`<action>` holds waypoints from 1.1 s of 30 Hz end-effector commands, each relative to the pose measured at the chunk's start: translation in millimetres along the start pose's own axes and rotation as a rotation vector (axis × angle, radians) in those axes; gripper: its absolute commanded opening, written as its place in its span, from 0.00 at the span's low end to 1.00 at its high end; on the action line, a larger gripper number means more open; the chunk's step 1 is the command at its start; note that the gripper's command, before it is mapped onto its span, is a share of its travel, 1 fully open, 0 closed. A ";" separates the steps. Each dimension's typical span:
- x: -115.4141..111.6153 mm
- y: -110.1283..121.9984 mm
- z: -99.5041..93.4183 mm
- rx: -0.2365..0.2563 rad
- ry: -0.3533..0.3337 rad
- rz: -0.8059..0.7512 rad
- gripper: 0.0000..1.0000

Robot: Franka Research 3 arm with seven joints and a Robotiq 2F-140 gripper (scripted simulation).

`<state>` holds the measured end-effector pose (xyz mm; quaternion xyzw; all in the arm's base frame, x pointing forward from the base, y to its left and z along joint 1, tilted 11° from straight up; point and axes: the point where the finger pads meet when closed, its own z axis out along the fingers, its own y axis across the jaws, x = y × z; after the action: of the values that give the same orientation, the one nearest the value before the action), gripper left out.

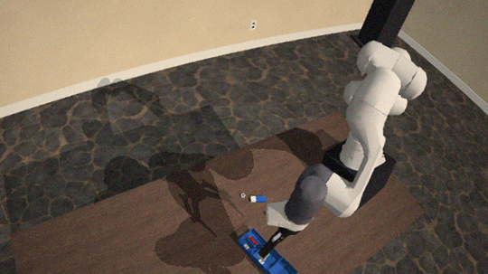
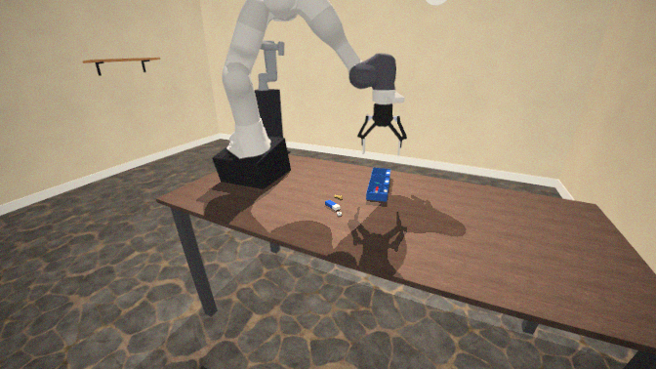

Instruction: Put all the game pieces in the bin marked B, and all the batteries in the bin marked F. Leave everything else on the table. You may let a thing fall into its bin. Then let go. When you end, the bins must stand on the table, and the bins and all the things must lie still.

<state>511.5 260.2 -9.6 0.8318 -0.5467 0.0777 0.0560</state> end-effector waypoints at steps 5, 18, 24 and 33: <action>2.4 5.5 -26.6 -0.017 0.007 0.009 1.00; 2.2 5.1 -53.5 -0.017 0.007 0.009 1.00; 2.2 5.1 -53.5 -0.017 0.007 0.009 1.00; 2.2 5.1 -53.5 -0.017 0.007 0.009 1.00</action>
<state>503.4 266.9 42.6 0.8300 -0.5490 0.0749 0.0637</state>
